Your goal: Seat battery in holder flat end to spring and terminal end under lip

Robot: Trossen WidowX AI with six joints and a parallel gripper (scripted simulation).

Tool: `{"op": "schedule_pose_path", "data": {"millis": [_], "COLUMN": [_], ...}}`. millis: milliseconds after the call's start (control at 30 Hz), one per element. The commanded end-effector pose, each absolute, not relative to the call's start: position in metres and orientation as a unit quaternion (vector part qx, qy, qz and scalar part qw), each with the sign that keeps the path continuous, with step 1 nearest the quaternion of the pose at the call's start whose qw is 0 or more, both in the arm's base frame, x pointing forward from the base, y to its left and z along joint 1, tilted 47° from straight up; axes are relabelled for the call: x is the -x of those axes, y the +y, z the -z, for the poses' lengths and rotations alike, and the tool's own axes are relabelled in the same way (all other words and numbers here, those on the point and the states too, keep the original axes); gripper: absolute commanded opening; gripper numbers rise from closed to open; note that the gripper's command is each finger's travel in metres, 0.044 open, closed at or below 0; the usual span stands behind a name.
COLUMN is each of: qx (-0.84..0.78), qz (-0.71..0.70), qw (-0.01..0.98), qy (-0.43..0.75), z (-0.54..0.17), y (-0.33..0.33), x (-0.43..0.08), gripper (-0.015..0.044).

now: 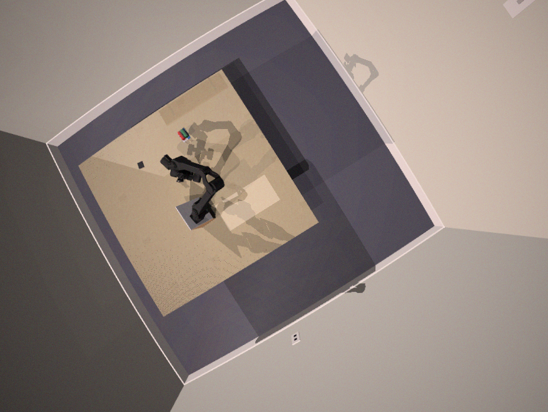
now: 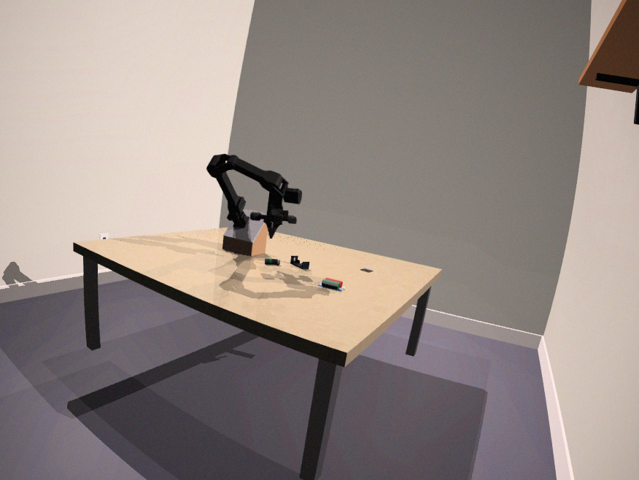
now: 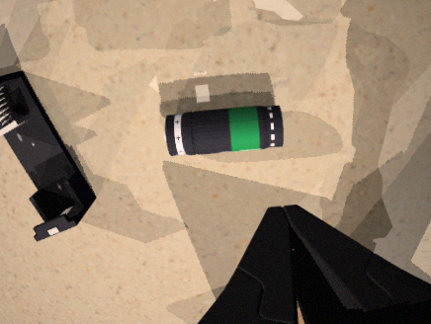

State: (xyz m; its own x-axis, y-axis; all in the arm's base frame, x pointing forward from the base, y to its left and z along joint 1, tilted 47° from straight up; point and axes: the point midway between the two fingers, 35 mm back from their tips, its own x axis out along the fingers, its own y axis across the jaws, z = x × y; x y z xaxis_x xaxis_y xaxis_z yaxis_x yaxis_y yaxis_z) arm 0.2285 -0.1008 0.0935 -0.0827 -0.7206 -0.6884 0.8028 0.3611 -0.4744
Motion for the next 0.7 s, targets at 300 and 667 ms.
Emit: {"op": "schedule_pose_path", "data": {"millis": [300, 667], "qx": [-0.042, 0.23], "qz": [0.565, 0.329], "qw": [0.675, 0.634], "qy": [0.473, 0.661], "z": [-0.1, -0.071], "y": [-0.094, -0.115], "x": [-0.228, -0.235], "gripper": [0.0, 0.0241]}}
